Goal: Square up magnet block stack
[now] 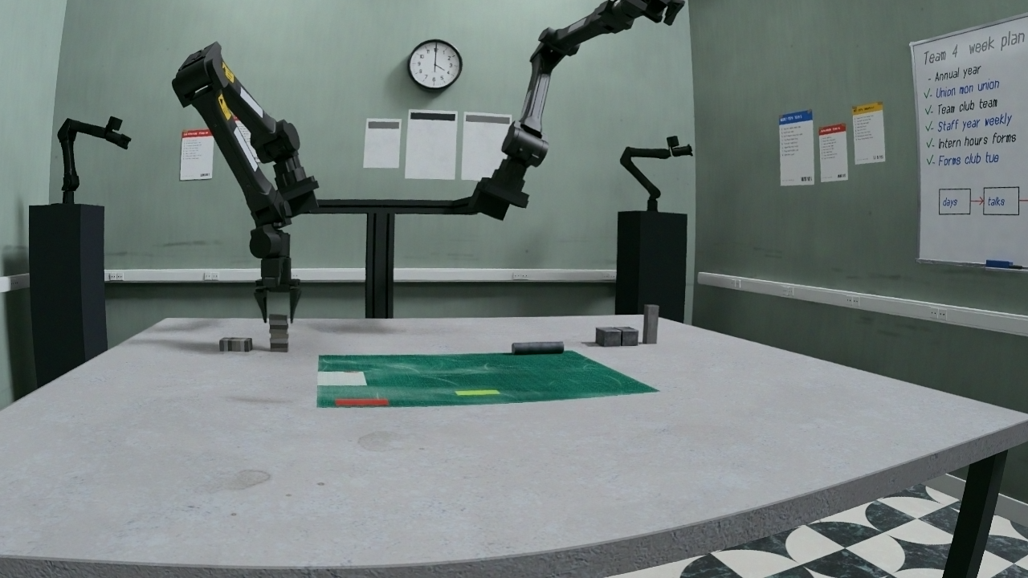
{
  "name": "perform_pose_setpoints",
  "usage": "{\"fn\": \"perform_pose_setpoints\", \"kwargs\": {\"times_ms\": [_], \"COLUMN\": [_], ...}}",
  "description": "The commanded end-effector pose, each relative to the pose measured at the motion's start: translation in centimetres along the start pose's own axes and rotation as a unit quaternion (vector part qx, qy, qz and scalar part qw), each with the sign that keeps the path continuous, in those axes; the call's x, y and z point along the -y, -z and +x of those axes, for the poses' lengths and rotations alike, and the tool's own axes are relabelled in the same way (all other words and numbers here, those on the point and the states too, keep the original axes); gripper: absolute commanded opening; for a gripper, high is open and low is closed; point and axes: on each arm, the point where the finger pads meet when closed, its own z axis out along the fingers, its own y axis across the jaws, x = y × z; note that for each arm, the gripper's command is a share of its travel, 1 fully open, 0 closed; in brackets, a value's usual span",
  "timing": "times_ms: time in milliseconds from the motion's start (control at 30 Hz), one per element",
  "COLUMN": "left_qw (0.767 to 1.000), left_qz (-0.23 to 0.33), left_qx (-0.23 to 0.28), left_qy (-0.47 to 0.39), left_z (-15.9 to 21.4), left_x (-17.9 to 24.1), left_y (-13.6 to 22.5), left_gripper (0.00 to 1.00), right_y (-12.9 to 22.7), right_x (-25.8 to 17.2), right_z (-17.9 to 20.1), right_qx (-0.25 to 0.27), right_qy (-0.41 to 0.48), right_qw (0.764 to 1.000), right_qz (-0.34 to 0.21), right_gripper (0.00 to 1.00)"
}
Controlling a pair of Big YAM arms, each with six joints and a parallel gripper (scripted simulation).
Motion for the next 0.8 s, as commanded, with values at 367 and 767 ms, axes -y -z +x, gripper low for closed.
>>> {"fn": "perform_pose_setpoints", "kwargs": {"times_ms": [367,767], "left_qw": [1.0,1.0], "left_qz": [0.008,0.008], "left_qx": [0.028,0.028], "left_qy": [-0.006,-0.006], "left_z": [-2.4,-2.4], "left_x": [0.9,0.9], "left_y": [0.3,0.3], "left_gripper": [1.0,1.0], "right_y": [0.5,-0.9], "right_x": [-0.6,0.5], "right_z": [0.9,-0.6], "right_qx": [-0.008,0.004], "right_qy": [0.009,-0.001], "right_qw": [1.0,1.0], "right_qz": [-0.006,0.0], "right_gripper": [0.78,0.78]}}
